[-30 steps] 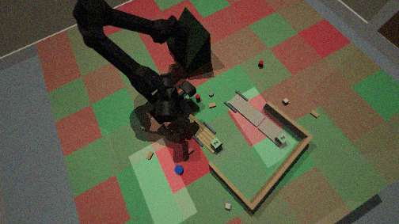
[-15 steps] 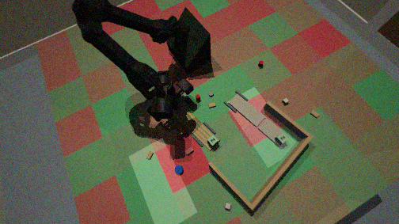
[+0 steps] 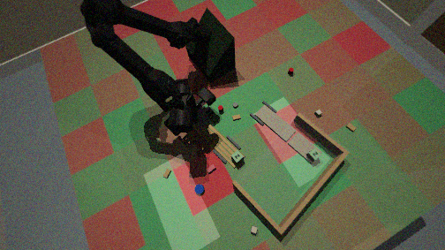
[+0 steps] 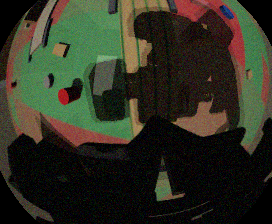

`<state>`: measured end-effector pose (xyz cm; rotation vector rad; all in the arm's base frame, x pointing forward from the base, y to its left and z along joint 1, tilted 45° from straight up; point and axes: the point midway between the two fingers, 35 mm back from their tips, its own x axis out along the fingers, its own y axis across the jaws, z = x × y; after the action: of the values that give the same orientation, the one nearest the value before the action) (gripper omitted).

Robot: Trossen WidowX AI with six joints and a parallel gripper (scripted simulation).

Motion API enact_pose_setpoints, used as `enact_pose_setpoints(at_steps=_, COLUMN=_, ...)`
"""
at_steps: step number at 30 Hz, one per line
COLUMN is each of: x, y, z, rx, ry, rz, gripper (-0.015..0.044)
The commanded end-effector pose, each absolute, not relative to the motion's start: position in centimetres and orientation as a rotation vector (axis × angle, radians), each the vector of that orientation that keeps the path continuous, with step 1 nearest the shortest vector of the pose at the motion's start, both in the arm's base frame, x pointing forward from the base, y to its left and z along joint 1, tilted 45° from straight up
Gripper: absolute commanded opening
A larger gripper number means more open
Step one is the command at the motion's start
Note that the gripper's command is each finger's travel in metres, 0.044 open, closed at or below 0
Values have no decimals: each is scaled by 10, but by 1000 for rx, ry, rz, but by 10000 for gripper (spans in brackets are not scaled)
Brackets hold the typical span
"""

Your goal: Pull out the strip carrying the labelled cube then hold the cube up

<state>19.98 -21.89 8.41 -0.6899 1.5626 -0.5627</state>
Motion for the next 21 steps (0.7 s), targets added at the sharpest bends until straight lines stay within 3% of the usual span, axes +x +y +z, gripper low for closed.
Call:
enact_pose_setpoints(at_steps=1, x=192, y=-219, z=79, rx=-683, ry=1590, rz=-558, gripper=0)
enact_pose_setpoints(at_steps=12, x=204, y=-190, z=113, rx=-681, ry=1589, rz=-556, gripper=0)
enact_pose_setpoints(at_steps=21, x=242, y=-187, z=107, rx=-602, ry=1548, rz=-634, gripper=236)
